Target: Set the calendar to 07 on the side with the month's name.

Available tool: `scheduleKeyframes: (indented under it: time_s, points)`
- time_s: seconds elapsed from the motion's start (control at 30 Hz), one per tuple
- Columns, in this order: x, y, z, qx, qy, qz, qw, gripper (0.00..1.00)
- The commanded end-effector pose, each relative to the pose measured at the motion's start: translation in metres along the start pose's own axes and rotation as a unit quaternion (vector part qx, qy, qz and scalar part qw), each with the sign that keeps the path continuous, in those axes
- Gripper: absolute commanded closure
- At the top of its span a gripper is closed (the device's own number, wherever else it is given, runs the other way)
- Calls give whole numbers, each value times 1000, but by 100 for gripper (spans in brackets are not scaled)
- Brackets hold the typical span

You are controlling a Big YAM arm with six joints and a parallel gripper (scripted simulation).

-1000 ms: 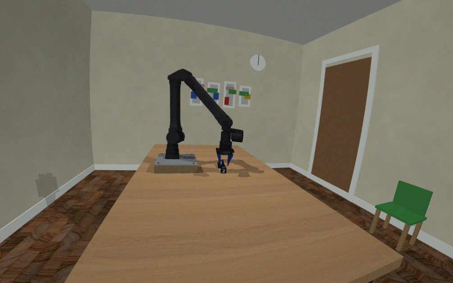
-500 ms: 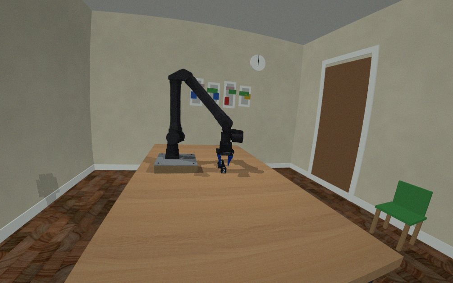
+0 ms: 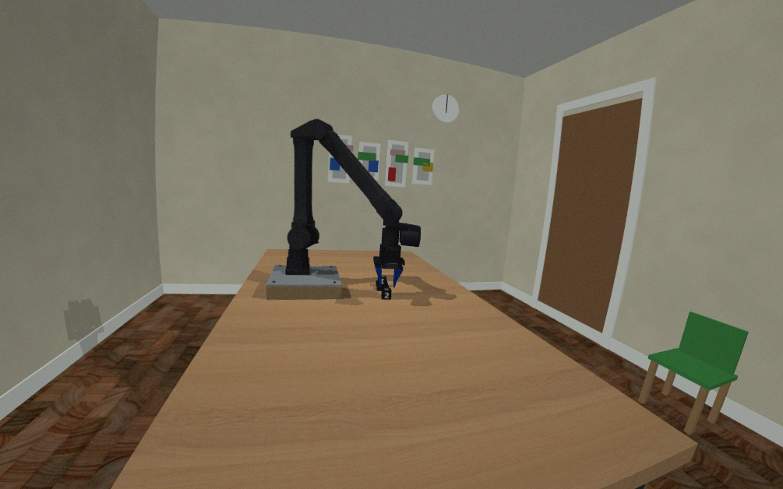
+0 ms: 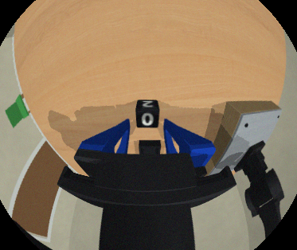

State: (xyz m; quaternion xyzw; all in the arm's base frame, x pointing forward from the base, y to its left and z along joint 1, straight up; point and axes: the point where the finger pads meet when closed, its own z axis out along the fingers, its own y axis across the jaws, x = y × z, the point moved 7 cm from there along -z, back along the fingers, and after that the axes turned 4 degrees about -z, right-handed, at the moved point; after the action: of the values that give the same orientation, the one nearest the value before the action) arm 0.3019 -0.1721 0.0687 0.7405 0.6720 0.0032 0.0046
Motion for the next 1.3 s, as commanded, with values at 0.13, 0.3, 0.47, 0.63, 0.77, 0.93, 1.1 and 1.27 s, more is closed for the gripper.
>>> scheduleKeyframes:
  time_s: [0.13,0.3,0.47,0.63,0.77,0.93,1.1,1.27]
  points:
    - [0,5,-1,-2,-4,0,1000,53]
    - [0,5,-1,-2,-4,0,1000,53]
    - [0,5,-1,-2,-4,0,1000,53]
    - [1,4,-1,-2,-4,0,1000,53]
    - [2,3,-2,-3,-4,0,1000,53]
    - [1,5,-5,-9,-6,1,1000,53]
    - [1,4,-6,-10,-7,0,1000,53]
    - [0,6,-8,-13,-8,0,1000,53]
